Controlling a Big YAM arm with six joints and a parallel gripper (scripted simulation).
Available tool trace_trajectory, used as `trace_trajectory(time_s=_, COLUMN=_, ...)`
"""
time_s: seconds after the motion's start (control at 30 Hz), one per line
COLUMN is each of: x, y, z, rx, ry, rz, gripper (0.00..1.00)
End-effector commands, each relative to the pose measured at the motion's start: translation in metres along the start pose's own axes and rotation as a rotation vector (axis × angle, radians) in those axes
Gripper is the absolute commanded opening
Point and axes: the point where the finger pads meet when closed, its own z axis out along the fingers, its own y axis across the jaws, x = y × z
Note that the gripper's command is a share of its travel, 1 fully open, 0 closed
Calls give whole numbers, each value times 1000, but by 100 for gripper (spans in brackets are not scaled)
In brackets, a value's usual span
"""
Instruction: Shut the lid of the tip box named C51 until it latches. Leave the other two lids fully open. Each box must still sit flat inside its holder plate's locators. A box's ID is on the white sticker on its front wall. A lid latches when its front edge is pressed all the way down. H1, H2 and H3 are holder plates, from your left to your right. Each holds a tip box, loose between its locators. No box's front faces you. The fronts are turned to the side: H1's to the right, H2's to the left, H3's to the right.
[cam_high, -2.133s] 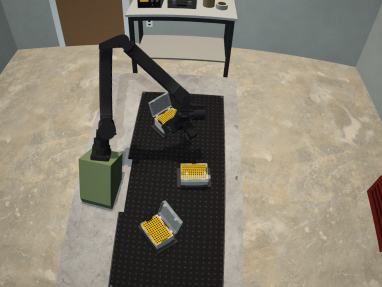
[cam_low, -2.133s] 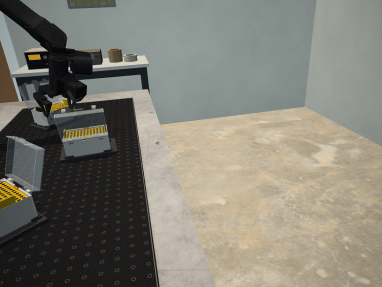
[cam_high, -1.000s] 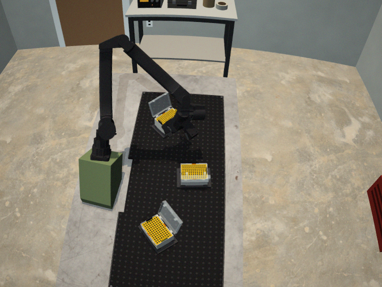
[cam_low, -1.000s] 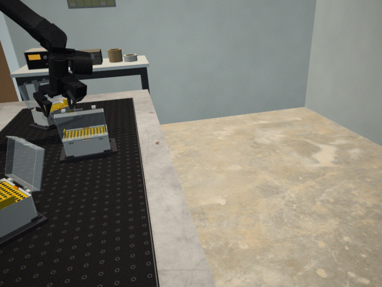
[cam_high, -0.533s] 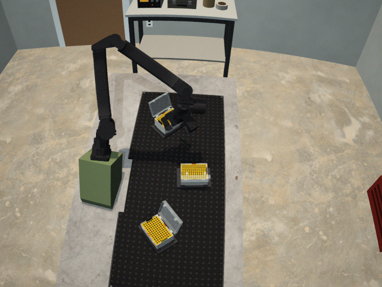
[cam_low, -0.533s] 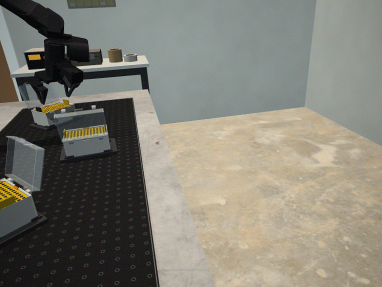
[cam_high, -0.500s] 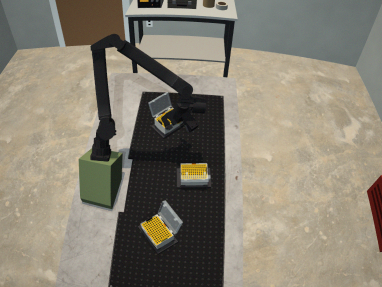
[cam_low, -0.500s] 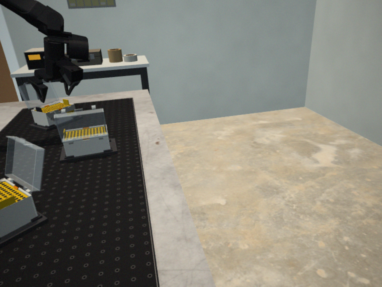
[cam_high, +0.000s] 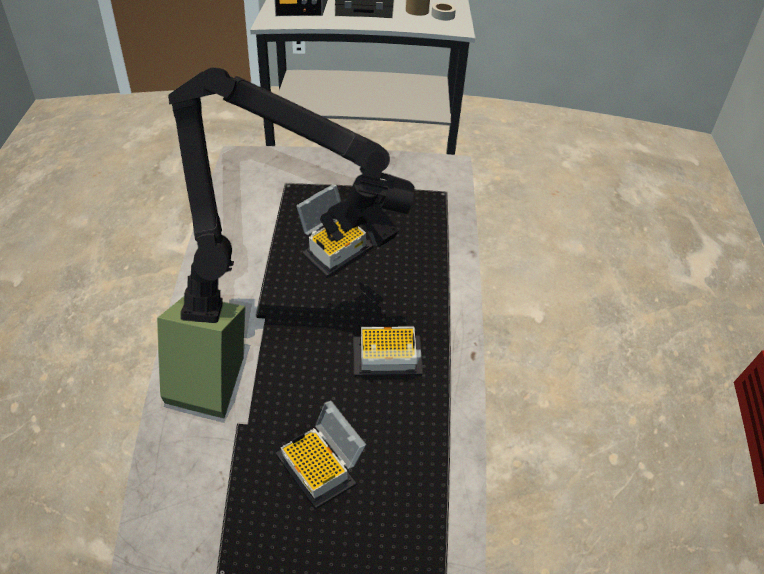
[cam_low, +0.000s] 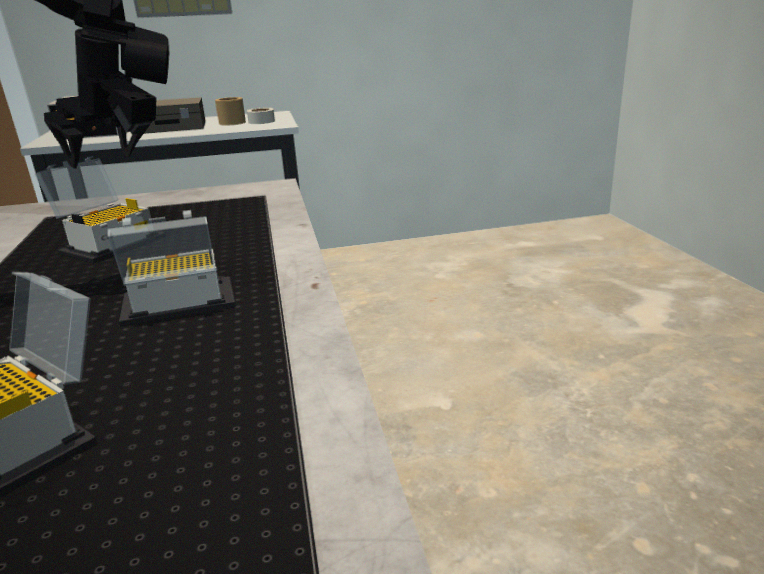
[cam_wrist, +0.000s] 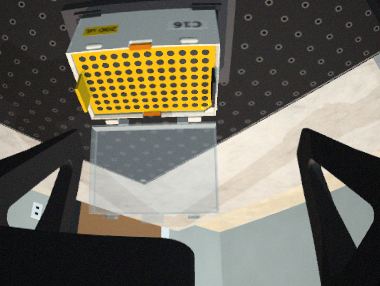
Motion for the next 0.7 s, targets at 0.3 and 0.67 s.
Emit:
trace_trajectory(time_s=0.3, x=19, y=14, z=-71, rx=-34, ry=-39, rz=-61, gripper=100)
trace_trajectory(time_s=0.67, x=-12, y=12, z=-77, rx=51, ry=-19, rz=-188, gripper=100)
